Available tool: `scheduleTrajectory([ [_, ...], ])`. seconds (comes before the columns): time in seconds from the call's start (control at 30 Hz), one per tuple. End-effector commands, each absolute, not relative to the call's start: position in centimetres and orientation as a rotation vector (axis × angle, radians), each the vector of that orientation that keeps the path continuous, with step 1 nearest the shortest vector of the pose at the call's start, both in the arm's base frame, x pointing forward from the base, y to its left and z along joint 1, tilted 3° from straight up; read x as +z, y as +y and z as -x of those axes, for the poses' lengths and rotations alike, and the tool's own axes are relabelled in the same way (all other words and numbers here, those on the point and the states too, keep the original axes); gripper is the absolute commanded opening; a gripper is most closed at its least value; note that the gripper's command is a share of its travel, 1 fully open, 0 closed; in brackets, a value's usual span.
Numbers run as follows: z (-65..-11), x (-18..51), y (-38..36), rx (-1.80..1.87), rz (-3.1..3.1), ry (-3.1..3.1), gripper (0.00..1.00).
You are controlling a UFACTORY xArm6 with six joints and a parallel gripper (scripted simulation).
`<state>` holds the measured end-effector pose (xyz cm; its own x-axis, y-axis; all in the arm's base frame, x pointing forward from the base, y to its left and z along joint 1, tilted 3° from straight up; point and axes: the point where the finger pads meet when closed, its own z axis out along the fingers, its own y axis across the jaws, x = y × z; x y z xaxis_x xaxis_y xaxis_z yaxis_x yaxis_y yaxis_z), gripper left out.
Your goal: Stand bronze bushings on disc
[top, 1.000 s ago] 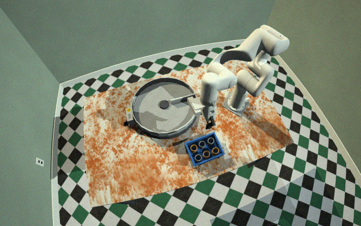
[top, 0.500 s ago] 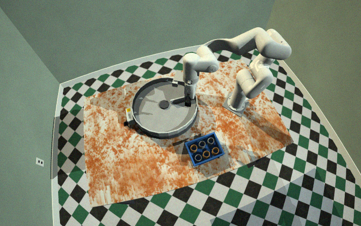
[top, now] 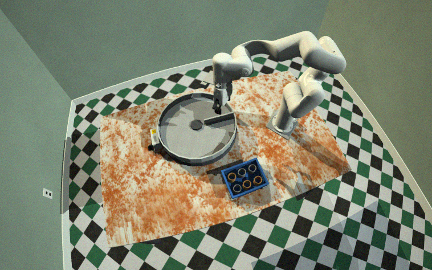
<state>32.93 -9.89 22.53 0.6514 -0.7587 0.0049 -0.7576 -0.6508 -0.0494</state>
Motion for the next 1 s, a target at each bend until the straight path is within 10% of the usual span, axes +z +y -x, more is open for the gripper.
scheduleTrajectory([
  [0.0, -33.03, 22.67, -10.05, -0.044, 2.813, 1.298, 1.00],
  [0.1, -33.03, 22.67, -10.05, -0.044, 2.813, 1.298, 1.00],
  [0.13, -33.03, 22.67, -10.05, -0.044, 2.813, 1.298, 0.13],
  [0.97, -33.03, 22.67, -10.05, -0.044, 2.813, 1.298, 0.13],
])
